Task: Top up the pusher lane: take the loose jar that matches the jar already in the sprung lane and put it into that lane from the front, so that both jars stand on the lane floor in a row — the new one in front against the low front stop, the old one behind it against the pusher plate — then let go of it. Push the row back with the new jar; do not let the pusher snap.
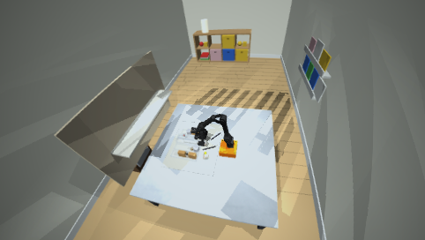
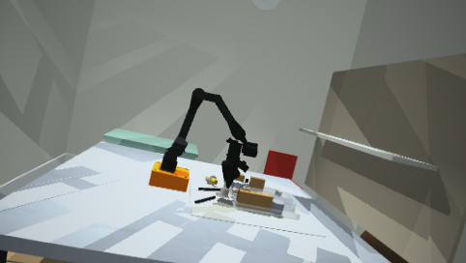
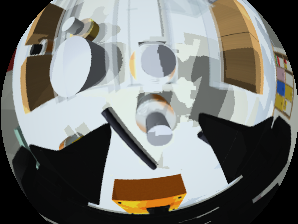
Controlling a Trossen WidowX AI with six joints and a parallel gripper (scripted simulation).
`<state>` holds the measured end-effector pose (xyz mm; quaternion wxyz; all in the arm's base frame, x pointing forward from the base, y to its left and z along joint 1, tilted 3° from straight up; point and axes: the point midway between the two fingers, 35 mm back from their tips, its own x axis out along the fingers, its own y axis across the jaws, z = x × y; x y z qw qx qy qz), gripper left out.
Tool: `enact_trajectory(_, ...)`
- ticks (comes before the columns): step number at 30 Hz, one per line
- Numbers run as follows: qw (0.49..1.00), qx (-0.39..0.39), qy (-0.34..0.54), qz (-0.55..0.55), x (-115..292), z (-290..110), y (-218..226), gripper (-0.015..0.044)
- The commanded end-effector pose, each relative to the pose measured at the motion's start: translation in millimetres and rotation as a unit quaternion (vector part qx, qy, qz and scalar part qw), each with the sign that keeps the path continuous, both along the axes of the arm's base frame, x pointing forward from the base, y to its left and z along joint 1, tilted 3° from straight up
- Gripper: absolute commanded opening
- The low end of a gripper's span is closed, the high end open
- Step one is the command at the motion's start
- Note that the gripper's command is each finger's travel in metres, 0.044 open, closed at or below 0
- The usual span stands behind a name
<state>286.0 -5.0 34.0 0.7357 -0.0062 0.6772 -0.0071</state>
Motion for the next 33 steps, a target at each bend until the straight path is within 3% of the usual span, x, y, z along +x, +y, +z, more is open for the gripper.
enact_trajectory(1,1.0,-0.001,0.006,0.0,-1.3,-8.9,-0.6,0.044)
enact_trajectory(11,1.0,-0.001,0.006,0.0,-0.9,-22.2,-0.9,0.044)
enact_trajectory(20,1.0,-0.001,0.006,0.0,-0.9,-22.2,-0.9,0.0204)
enact_trajectory(26,1.0,-0.001,0.006,0.0,-0.9,-22.2,-0.9,0.0164)
enact_trajectory(33,1.0,-0.003,0.022,0.012,-12.5,-16.6,-0.9,0.0)
